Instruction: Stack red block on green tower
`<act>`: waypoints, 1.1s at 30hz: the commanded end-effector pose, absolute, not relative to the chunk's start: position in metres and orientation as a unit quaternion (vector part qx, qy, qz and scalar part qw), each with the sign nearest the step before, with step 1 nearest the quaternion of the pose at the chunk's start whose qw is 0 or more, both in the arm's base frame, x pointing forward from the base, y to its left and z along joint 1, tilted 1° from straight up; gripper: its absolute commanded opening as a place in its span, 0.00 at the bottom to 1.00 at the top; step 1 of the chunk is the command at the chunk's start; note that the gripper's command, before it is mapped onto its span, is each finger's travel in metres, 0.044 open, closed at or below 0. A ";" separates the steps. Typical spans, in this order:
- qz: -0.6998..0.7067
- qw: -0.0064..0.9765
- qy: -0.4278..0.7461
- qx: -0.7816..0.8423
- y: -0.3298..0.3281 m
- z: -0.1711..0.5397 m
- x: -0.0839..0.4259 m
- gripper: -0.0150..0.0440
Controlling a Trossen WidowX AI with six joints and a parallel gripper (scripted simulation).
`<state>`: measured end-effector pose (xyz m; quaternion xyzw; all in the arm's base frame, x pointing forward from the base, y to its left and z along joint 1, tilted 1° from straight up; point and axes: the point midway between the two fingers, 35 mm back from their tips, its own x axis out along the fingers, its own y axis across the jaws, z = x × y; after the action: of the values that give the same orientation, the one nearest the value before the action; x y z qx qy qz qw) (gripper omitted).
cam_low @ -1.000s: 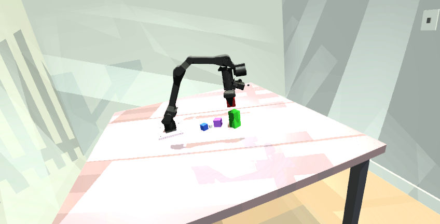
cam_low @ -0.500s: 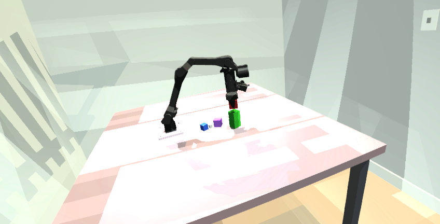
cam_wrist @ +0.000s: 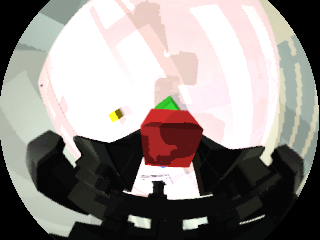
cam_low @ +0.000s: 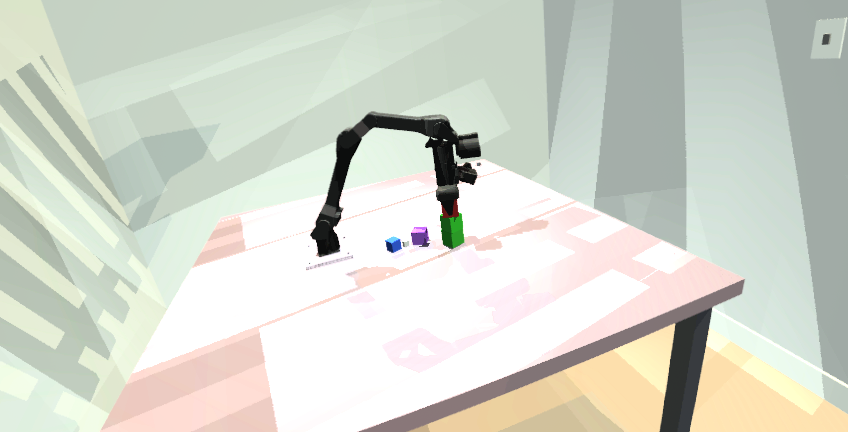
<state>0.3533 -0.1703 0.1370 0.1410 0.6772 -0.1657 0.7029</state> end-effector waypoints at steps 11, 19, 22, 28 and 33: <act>-0.163 0.704 0.677 0.141 -0.170 0.138 0.353 0.25; -0.166 0.703 0.677 0.141 -0.170 0.136 0.353 0.57; -0.166 0.703 0.677 0.141 -0.170 0.136 0.353 0.70; -0.166 0.703 0.677 0.141 -0.170 0.136 0.353 0.97; -0.166 0.703 0.677 0.141 -0.170 0.136 0.353 1.00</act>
<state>0.3531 -0.1702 0.1368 0.1411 0.6774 -0.1656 0.7027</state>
